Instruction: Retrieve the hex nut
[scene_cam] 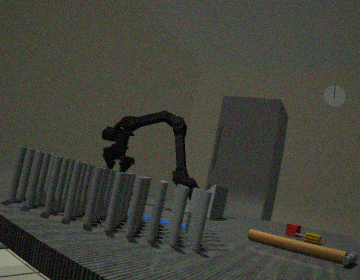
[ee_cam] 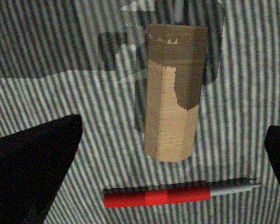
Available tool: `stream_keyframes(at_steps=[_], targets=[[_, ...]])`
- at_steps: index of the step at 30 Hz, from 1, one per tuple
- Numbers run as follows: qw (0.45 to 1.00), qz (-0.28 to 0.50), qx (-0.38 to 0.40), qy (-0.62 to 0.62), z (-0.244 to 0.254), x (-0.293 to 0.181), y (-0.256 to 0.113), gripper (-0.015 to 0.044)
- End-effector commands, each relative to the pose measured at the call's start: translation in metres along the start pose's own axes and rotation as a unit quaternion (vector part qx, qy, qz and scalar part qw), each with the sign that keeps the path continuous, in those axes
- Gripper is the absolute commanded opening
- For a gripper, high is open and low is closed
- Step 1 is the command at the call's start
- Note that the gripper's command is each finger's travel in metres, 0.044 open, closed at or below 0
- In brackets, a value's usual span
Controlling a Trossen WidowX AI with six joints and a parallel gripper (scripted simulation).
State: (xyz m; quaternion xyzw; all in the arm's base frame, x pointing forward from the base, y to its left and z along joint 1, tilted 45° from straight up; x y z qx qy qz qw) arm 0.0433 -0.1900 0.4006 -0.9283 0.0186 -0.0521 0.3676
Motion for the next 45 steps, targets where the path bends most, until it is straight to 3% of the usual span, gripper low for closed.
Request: stream_keyframes(at_steps=[1,4,7,11,16,21,31,41,45], targets=[[1.0,0.002,-0.001,0.002,0.0,0.0,-0.001,0.044],[0.999,-0.004,-0.001,0.038,0.0,-0.001,0.0,0.044],[0.981,-0.028,0.004,0.193,0.002,-0.007,0.002,0.044],[0.914,-0.06,0.019,0.401,0.004,-0.014,0.005,0.044],[0.77,-0.094,0.052,0.629,0.007,-0.023,0.007,0.044],[0.576,-0.116,0.098,0.803,0.011,-0.031,0.008,0.044],[0.312,-0.124,0.164,0.927,0.016,-0.042,0.008,0.044],[0.035,-0.1,0.229,0.968,0.02,-0.05,0.007,0.044],[0.021,-0.098,0.232,0.967,0.021,-0.05,0.007,0.044]])
Point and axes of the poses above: the point midway between the two fingers, 35 mm back from their tips, its own y axis out along the fingers, its own z axis across the jaws, x = y × z, the point moved 9 cm from there along -y, back along the fingers, and after that the axes turned 8 degrees about -y, right-handed, at the moved point
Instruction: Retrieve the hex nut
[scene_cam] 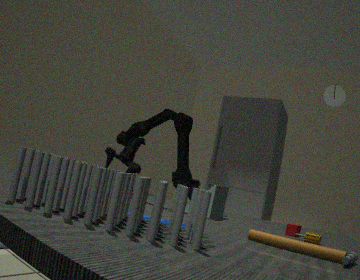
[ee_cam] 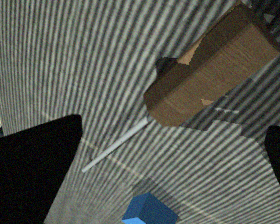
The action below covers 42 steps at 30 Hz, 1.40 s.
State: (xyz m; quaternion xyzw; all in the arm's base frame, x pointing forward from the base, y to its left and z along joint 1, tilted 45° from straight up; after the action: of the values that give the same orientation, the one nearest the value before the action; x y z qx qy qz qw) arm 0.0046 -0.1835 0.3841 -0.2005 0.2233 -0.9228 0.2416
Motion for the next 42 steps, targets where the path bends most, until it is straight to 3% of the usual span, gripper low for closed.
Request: stream_keyframes(at_steps=[1,15,21,42], targets=[[0.949,0.034,0.044,0.311,-0.012,0.002,-0.004,0.044],[0.949,0.034,0.044,0.311,-0.012,0.002,-0.004,0.044],[0.949,0.034,0.044,0.311,-0.012,0.002,-0.004,0.0282],[0.949,0.034,0.044,0.31,-0.017,0.007,0.011,0.028]])
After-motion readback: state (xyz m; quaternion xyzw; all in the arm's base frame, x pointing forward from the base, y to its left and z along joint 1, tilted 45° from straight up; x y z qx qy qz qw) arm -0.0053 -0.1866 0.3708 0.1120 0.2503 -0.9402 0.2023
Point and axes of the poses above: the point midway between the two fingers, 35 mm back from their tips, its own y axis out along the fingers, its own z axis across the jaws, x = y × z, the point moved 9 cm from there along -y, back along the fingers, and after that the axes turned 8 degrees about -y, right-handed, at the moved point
